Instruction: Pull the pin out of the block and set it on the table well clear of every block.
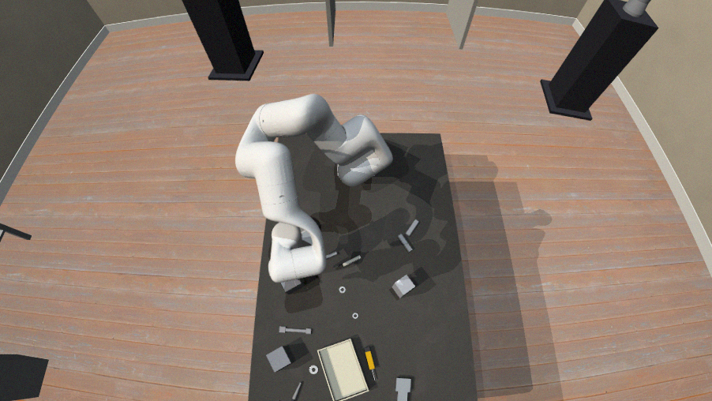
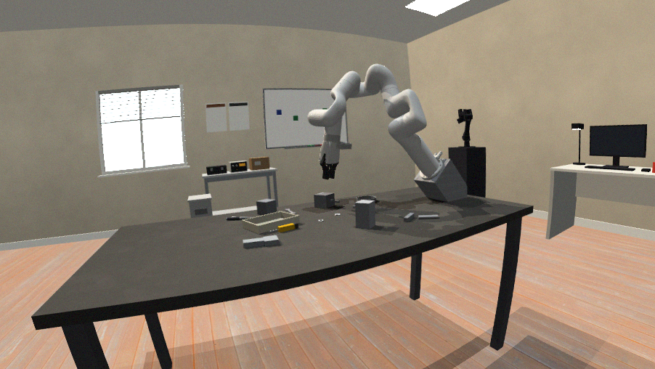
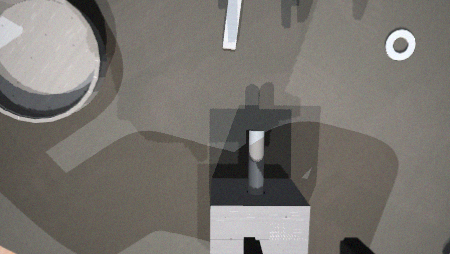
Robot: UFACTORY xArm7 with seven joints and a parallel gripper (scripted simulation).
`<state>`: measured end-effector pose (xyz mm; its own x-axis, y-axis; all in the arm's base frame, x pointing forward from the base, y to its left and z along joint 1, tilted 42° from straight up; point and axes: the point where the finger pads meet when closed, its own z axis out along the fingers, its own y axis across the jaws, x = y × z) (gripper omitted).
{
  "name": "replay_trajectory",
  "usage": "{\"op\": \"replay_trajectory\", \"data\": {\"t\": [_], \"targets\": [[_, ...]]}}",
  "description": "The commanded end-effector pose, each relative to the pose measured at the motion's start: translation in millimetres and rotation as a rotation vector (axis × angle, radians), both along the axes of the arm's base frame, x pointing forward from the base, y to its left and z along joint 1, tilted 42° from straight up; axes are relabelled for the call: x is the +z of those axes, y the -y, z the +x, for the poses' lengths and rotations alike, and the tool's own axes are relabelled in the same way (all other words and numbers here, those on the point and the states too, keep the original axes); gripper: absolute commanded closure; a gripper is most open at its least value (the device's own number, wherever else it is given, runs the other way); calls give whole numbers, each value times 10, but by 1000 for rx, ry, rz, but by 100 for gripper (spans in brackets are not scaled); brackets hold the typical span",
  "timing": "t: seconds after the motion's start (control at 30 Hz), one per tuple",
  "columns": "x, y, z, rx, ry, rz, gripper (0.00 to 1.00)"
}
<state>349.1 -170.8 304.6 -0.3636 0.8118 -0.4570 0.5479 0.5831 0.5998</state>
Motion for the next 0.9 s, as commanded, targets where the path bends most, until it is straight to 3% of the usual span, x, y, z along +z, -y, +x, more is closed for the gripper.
{"op": "replay_trajectory", "data": {"t": [0.0, 0.7, 0.87], "targets": [[-98, -69, -46, 54, -81, 61, 57], [-174, -135, -78, 65, -110, 75, 57], [-65, -265, -91, 68, -46, 52, 57]]}}
